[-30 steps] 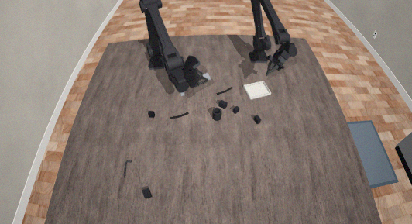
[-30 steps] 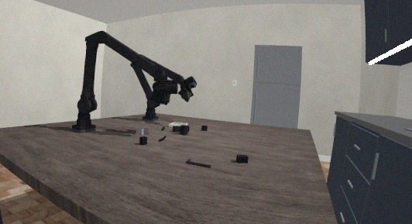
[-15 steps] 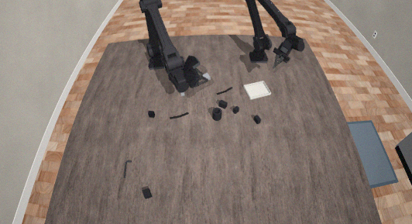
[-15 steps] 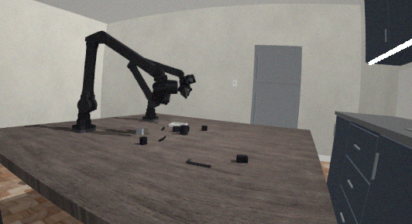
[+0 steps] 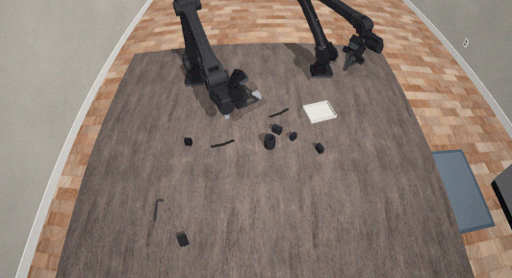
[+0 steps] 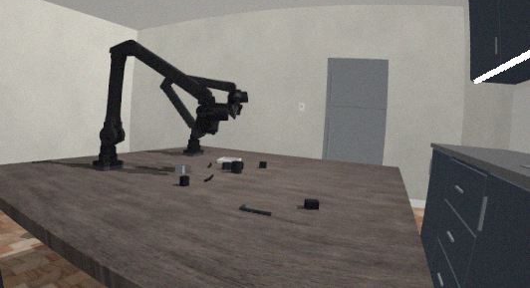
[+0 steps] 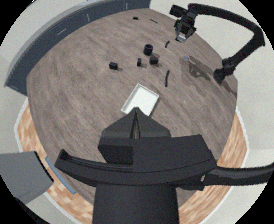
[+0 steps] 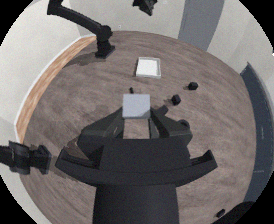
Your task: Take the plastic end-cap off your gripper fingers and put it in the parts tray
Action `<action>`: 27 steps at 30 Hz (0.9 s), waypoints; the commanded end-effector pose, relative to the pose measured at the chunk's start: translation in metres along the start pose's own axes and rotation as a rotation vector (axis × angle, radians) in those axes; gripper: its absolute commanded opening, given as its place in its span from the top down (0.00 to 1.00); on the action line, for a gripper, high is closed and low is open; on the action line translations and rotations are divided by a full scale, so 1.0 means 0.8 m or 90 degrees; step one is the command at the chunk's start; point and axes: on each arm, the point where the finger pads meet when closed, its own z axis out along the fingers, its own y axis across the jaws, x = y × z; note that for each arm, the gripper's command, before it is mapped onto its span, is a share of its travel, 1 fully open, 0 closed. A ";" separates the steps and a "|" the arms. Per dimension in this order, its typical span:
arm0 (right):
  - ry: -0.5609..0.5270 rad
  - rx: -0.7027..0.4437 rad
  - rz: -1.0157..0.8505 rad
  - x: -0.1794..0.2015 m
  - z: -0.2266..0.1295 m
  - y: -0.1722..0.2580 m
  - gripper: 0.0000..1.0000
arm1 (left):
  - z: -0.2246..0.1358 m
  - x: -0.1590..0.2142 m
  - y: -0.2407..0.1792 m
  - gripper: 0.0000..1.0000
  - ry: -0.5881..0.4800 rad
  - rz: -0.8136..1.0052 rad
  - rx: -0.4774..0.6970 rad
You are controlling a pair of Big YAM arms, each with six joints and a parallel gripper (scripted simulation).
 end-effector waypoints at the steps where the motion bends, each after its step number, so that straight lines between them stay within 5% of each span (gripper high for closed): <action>1: -0.001 0.007 -0.025 -0.014 -0.004 -0.021 0.72 | -0.067 -0.028 -0.006 1.00 -0.011 0.136 0.015; 12: 0.020 0.011 -0.048 -0.037 0.006 -0.022 0.72 | -0.089 -0.044 -0.010 1.00 -0.009 0.097 0.025; 27: 0.217 -0.013 -0.142 -0.047 0.091 -0.035 0.72 | -0.097 -0.116 0.005 1.00 0.140 -0.164 -0.013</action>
